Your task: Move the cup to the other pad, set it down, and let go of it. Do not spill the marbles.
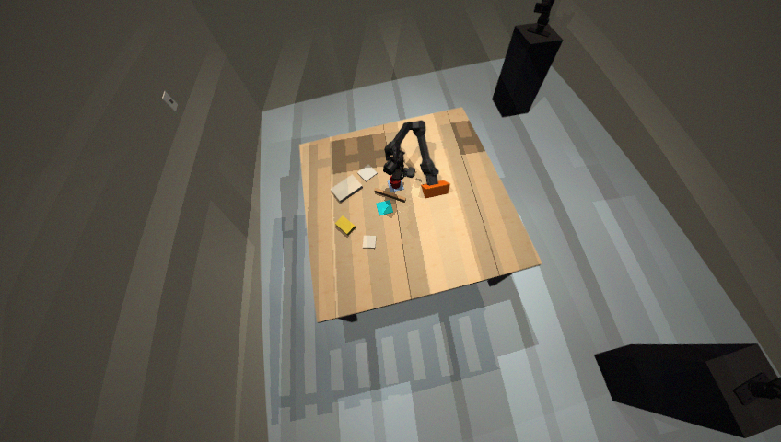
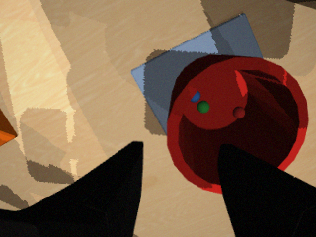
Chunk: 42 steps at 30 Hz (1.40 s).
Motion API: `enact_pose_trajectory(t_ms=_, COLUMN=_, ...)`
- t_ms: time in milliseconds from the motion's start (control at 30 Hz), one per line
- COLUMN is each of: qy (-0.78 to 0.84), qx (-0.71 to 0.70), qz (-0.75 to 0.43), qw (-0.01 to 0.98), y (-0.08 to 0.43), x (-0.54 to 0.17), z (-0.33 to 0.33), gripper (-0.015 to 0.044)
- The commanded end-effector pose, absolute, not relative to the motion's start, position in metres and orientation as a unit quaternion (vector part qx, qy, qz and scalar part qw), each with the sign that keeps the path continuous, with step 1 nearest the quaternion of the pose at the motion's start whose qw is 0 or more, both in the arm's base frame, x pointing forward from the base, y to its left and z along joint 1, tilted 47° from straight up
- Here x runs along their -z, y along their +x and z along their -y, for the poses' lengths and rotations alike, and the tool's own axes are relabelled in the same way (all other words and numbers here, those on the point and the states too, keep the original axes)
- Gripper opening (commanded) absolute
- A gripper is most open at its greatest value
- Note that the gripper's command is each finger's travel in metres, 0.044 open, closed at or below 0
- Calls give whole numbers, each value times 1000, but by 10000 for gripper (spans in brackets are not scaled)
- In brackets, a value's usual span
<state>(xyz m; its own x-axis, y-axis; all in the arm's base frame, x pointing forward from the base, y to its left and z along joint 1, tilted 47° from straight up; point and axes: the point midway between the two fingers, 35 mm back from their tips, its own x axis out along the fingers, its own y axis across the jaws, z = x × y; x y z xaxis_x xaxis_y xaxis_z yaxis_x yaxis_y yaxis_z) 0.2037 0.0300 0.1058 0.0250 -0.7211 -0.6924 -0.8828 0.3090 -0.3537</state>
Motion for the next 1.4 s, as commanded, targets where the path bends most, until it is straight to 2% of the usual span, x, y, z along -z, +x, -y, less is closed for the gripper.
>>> enact_pose_trajectory(t_ms=0, qy=-582, qx=-97, qz=-691, qw=417, y=204, x=-102, z=-26, gripper=148)
enact_pose_trajectory(t_ms=1367, qy=-583, qx=-95, qz=-691, qw=417, y=205, x=-63, z=17, gripper=148)
